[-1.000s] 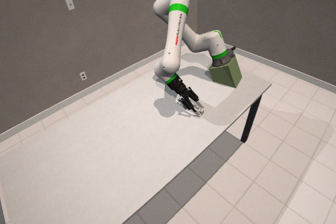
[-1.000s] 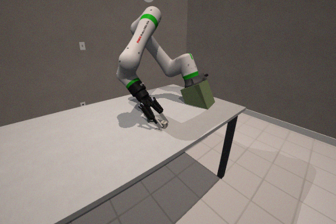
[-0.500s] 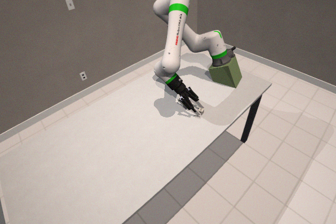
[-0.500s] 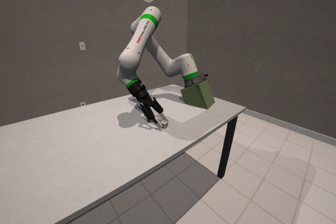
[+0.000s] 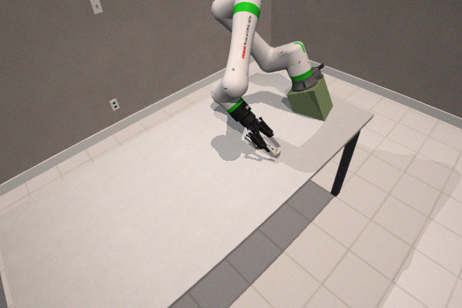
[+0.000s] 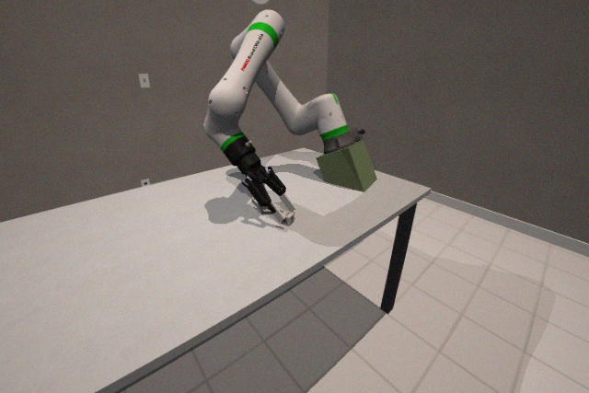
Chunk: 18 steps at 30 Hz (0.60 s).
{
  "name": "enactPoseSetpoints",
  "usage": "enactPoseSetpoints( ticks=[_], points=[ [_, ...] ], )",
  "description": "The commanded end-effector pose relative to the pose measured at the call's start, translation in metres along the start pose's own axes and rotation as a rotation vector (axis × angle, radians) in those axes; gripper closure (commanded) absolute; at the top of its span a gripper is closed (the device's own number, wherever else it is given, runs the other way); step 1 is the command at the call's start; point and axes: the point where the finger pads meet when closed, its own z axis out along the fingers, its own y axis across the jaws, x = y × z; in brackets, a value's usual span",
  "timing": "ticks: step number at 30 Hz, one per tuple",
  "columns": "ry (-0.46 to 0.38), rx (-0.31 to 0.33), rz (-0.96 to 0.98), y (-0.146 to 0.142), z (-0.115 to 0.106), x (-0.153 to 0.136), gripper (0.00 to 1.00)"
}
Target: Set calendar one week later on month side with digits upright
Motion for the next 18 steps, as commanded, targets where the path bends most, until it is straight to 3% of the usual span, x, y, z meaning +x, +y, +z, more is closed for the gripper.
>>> enactPoseSetpoints(
  ticks=[1,18],
  points=[
    [0.0,0.0,0.0,0.0,-0.009,-0.009,0.59],
    [0.0,0.0,0.0,0.0,-0.038,-0.038,0.59]
  ],
)
